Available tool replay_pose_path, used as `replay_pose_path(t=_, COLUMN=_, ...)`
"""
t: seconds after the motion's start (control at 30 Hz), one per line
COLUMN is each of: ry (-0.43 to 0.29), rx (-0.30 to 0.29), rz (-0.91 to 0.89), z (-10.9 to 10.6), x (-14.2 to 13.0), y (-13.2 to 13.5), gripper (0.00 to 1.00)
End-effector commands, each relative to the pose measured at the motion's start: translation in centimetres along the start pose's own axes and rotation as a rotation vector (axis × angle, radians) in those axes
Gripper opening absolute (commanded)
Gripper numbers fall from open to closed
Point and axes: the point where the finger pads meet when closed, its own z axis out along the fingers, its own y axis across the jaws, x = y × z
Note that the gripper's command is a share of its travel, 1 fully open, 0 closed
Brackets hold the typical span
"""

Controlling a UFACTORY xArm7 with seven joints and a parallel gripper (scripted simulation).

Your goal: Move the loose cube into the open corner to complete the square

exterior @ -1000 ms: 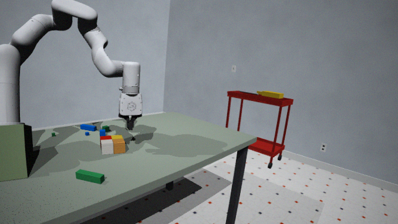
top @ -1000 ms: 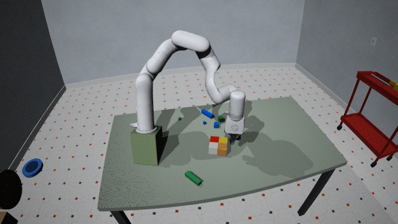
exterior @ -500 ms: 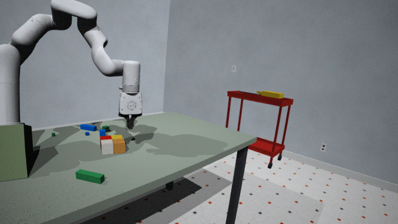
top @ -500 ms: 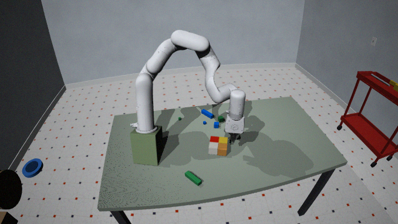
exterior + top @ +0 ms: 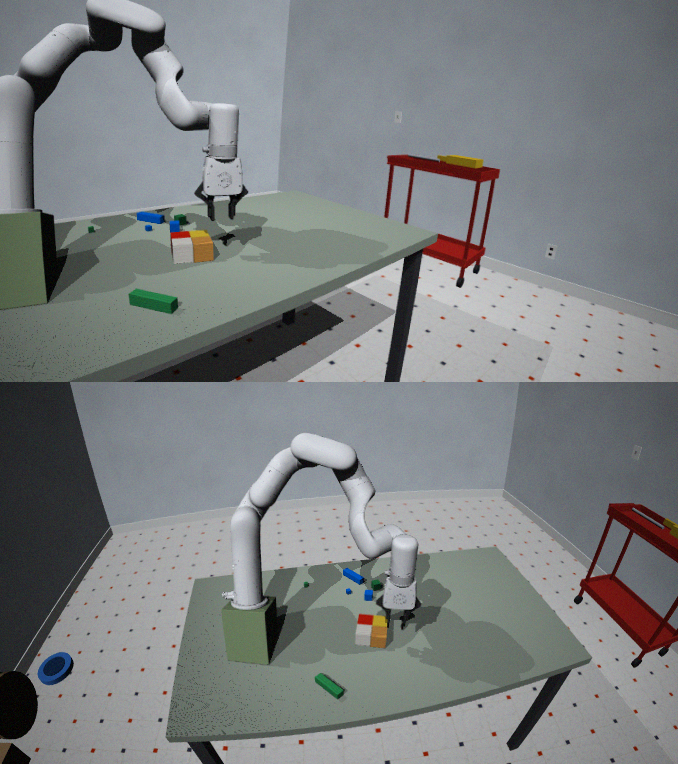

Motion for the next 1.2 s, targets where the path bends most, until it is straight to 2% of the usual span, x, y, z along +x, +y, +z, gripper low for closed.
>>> replay_pose_path(t=0.0, ry=0.000, rx=-0.004, rz=-0.059, z=-0.1, x=-0.3, y=0.0, gripper=0.50)
replay_pose_path(t=0.17, ry=0.001, rx=-0.001, rz=-0.213, z=-0.1, x=-0.7, y=-0.5, gripper=0.50)
replay_pose_path(t=0.33, ry=0.003, rx=0.002, rz=-0.453, z=0.1, x=-1.4, y=-1.2, gripper=0.50)
replay_pose_path(t=0.4, ry=0.003, rx=0.002, rz=-0.453, z=0.1, x=-1.4, y=-1.2, gripper=0.50)
replay_pose_path(t=0.53, ry=0.006, rx=0.004, rz=-0.703, z=0.1, x=-2.0, y=-2.0, gripper=0.50)
replay_pose_path(t=0.9, ry=0.000, rx=0.030, rz=-1.232, z=0.2, x=-3.8, y=-4.4, gripper=0.50)
replay_pose_path(t=0.97, ry=0.000, rx=0.030, rz=-1.232, z=0.2, x=-3.8, y=-4.4, gripper=0.50)
replay_pose_path(t=1.0, ry=0.002, rx=0.032, rz=-1.375, z=0.2, x=-3.9, y=-4.6, gripper=0.50)
replay_pose_path(t=1.17, ry=0.000, rx=0.047, rz=-1.591, z=0.2, x=-4.6, y=-5.6, gripper=0.50)
